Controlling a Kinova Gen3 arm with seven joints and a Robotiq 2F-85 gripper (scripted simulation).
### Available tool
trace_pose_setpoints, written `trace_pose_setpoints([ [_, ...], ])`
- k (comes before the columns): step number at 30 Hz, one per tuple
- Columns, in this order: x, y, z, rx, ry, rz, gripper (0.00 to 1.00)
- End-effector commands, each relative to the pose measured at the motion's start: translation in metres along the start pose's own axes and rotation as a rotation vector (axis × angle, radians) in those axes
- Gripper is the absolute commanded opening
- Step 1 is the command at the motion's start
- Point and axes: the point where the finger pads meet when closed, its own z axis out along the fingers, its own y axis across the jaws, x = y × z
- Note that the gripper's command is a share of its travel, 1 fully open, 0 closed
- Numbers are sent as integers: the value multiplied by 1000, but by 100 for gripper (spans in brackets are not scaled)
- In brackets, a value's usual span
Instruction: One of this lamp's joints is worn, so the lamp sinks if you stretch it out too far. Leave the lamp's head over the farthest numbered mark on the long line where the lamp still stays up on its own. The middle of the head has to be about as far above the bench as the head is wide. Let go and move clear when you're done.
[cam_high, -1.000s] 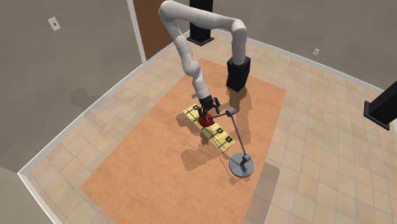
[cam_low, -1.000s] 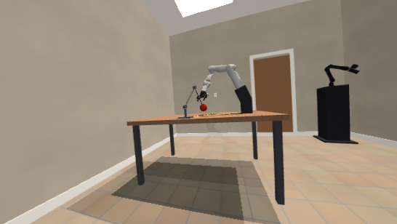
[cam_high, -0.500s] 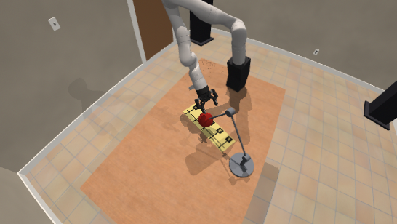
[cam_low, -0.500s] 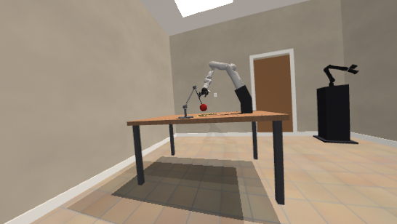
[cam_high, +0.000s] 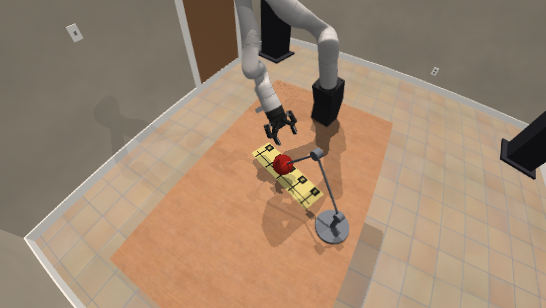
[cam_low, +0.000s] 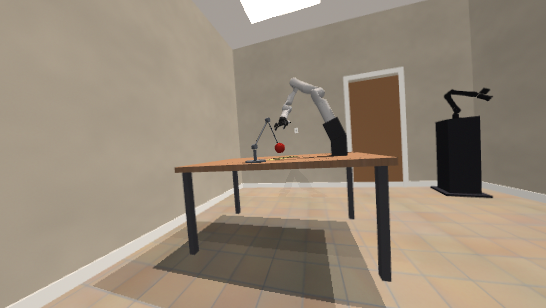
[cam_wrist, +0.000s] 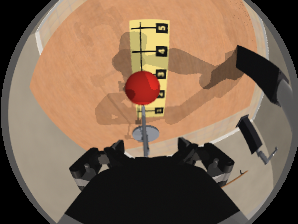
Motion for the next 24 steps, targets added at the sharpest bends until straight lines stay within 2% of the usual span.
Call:
trace_pose_setpoints([
  [1,4,-6,-14,18,18,-3,100],
  [24,6,-10,-24,3,4,-1,100],
])
